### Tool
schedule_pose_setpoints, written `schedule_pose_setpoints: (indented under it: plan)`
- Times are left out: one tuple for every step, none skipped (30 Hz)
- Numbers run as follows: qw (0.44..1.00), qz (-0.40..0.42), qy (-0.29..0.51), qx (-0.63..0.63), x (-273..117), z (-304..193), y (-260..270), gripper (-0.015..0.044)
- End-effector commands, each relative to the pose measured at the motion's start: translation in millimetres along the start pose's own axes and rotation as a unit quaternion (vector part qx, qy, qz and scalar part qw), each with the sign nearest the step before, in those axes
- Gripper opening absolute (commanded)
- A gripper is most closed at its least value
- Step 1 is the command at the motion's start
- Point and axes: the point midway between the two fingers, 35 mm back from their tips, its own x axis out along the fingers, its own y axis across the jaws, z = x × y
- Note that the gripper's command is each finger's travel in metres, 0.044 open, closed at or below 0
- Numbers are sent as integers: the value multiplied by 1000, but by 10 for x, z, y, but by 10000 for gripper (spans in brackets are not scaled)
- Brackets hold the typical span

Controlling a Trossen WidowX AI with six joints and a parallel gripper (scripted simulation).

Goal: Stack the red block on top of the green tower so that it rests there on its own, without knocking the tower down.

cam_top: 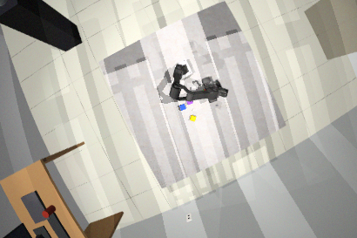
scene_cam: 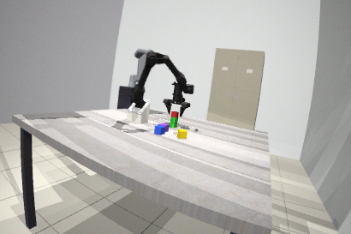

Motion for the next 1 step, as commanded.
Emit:
schedule_pose_setpoints:
  plan:
    - [1000, 0, 0, 0, 3, 1, 1, 440]
